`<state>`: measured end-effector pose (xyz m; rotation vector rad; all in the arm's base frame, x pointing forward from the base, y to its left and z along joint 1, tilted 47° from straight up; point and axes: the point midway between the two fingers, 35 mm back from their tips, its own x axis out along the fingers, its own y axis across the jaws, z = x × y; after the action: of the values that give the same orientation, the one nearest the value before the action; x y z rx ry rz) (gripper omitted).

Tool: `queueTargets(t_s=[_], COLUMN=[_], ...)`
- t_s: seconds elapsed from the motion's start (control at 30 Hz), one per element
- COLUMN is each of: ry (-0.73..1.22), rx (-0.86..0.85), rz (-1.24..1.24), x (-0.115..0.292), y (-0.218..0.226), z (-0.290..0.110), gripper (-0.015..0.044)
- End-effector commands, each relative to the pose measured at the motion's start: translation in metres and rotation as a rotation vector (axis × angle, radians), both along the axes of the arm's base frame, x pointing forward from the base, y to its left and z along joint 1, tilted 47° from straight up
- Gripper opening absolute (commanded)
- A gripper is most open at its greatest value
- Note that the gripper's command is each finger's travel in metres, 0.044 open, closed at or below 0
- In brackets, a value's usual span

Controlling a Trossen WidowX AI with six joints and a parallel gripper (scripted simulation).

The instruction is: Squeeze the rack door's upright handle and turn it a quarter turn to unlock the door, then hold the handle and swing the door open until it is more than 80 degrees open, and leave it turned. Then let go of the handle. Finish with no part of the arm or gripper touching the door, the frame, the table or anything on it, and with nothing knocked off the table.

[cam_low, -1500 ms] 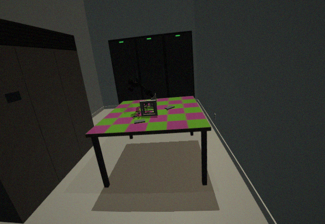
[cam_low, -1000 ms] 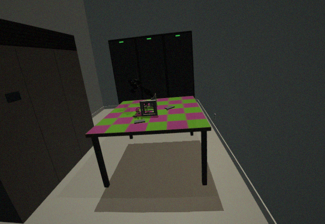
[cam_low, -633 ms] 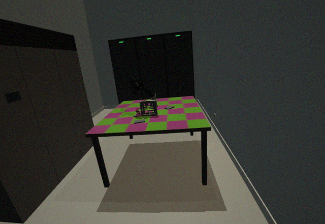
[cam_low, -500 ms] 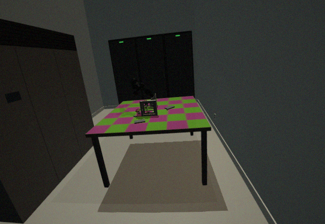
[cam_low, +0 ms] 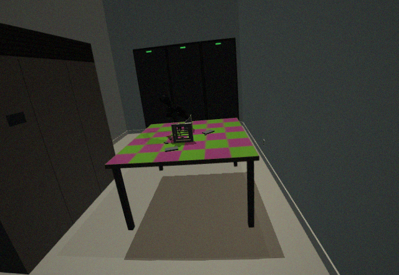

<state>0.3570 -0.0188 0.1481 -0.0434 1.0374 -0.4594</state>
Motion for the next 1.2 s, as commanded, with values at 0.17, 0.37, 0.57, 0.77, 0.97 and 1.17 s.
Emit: queueTargets(t_s=[0.17,0.37,0.57,0.77,0.97,1.17], ry=[0.211,0.341,0.463,0.564,0.567,0.567], rx=[-0.114,-0.204,-0.306,-0.404,-0.407,-0.406], rz=[-0.059,-0.084,-0.097,-0.099,-0.099,-0.098], x=[-0.008,-0.014,-0.019,-0.021,-0.021,-0.020], y=[-0.002,-0.004,-0.005,-0.006,-0.007,-0.014], z=[-0.020,-0.028,-0.033,-0.034,-0.035,-0.042], gripper=[0.0298,0.0298,0.0298,0.0298,0.0298,0.0298])
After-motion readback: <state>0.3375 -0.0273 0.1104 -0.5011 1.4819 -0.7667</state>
